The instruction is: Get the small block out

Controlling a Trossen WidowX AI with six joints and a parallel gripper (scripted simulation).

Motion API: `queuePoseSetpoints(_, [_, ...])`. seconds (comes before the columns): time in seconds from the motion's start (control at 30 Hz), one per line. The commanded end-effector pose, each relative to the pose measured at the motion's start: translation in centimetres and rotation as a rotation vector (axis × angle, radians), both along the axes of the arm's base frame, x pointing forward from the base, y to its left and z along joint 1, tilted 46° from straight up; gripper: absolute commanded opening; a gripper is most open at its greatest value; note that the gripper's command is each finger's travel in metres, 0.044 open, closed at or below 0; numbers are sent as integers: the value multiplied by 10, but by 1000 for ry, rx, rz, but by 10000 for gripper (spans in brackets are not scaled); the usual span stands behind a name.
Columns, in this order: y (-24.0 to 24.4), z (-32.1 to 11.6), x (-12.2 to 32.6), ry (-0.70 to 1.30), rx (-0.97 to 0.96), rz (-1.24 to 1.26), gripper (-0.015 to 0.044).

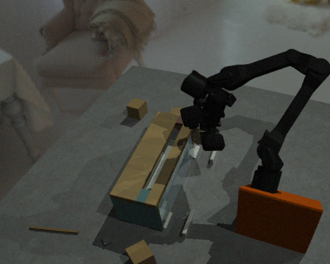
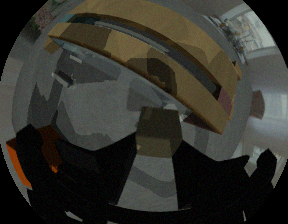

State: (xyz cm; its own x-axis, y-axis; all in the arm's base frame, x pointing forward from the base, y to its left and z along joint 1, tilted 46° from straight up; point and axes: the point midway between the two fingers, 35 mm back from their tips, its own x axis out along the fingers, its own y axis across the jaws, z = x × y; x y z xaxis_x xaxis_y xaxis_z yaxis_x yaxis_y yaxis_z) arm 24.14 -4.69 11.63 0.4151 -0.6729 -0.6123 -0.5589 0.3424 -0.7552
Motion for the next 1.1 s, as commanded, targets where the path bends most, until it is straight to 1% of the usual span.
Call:
queuePoseSetpoints(0.0, [3, 2, -2, 111, -89, 105, 0])
queuePoseSetpoints(1.07, [24, 17, -12, 995, -783, 855, 0])
